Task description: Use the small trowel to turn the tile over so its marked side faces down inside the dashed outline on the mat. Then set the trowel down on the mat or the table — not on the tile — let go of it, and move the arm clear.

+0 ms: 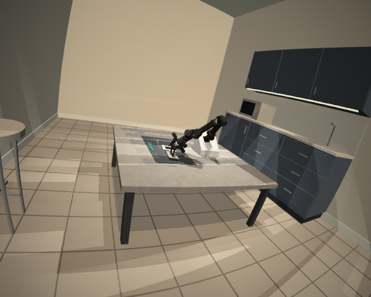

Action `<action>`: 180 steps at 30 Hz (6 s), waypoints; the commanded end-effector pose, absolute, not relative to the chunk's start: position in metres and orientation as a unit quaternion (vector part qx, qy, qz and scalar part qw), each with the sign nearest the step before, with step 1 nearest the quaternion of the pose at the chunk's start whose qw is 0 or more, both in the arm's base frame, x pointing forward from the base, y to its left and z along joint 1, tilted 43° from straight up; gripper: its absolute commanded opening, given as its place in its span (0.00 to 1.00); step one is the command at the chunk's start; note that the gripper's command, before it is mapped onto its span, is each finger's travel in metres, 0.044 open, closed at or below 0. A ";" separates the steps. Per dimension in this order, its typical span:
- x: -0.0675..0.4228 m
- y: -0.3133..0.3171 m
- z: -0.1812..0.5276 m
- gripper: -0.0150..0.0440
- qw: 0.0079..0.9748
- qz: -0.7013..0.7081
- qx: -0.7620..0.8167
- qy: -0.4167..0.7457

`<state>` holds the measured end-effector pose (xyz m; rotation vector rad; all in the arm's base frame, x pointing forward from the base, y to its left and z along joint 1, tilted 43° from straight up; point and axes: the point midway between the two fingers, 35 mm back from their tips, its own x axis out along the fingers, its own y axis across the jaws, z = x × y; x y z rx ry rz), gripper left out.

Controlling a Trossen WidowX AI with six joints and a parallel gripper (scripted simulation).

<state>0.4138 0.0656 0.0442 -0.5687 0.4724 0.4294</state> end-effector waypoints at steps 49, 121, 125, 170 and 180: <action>0.398 0.024 0.010 0.25 0.904 0.201 -0.294 0.239; 0.353 -0.090 -0.042 0.25 0.890 0.200 -0.321 0.253; 0.351 -0.090 -0.052 0.25 0.890 0.200 -0.321 0.253; 0.372 -0.063 0.049 0.25 0.891 0.200 -0.320 0.252; 0.372 -0.063 0.049 0.25 0.891 0.200 -0.320 0.252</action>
